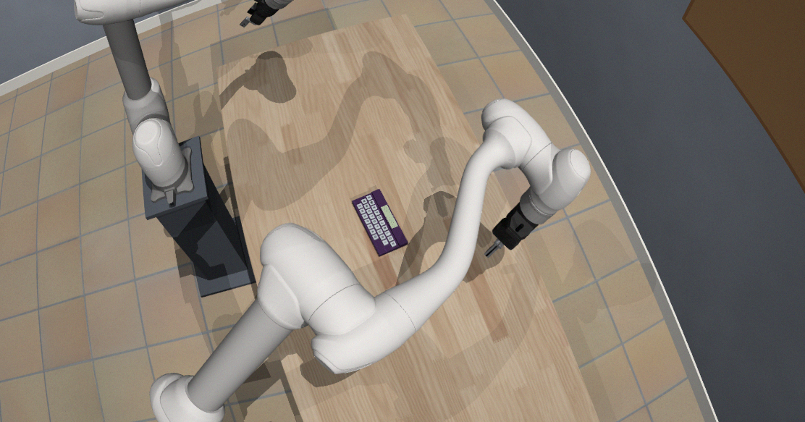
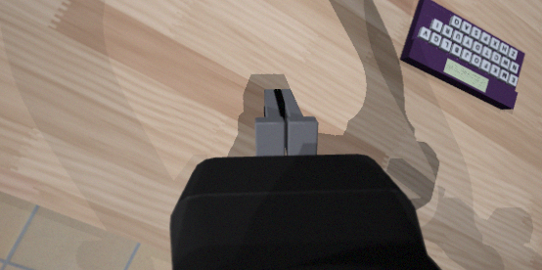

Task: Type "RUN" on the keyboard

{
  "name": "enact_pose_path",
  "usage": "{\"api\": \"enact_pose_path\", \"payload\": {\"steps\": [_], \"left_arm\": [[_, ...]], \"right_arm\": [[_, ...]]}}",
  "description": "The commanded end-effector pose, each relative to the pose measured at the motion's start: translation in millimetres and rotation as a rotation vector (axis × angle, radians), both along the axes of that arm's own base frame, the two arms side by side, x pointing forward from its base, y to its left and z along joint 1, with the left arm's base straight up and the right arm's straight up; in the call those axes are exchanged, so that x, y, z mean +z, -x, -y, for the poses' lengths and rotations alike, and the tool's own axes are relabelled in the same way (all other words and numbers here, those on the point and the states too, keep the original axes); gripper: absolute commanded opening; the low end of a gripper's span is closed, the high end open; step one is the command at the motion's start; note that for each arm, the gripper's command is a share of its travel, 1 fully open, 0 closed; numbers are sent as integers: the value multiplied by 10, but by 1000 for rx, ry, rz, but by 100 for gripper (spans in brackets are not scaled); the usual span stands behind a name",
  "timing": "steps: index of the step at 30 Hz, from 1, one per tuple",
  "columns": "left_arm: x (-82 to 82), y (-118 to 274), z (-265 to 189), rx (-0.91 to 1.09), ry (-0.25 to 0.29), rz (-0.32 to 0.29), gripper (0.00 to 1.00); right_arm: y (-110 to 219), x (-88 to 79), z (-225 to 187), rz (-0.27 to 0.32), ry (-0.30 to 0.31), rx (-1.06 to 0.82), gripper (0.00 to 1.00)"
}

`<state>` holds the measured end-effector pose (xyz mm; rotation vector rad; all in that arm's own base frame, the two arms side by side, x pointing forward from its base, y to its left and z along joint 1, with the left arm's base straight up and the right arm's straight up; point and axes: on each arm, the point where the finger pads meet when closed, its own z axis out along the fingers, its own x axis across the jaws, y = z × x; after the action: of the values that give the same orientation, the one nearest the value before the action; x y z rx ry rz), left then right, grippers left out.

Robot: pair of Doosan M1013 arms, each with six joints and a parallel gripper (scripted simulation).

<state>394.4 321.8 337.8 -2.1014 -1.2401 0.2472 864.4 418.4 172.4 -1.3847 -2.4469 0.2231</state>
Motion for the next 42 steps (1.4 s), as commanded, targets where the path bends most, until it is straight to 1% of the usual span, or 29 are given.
{"api": "enact_pose_path", "payload": {"steps": [1,10,12,13,14,17,27,29,31,36,42], "left_arm": [[-103,607,-331,222,19,48,100],[-269,1633,-605,597,36,121,100],[-269,1633,-605,597,36,121,100],[-299,1829,-626,674,38,135,100],[-329,2024,-637,752,39,149,100],[-373,2309,-635,871,40,171,100],[-511,3232,-475,1308,32,245,100],[-511,3232,-475,1308,32,245,100],[-550,3495,-380,1456,26,268,100],[-601,3841,-215,1676,15,301,100],[-652,4188,9,1943,-1,339,100]], "right_arm": [[455,-103,-521,-9,40,-87,0],[1536,-356,-1419,-48,149,-250,0],[1536,-356,-1419,-48,149,-250,0],[1835,-421,-1615,-55,177,-289,0],[2011,-458,-1717,-60,197,-315,0],[2331,-525,-1890,-66,229,-357,0],[2366,-547,-1908,-66,232,-362,0],[2366,-547,-1908,-66,232,-362,0],[2366,-570,-1908,-66,232,-362,0],[2366,-682,-1908,-66,232,-362,0],[2365,-894,-1909,-66,232,-362,0]]}}
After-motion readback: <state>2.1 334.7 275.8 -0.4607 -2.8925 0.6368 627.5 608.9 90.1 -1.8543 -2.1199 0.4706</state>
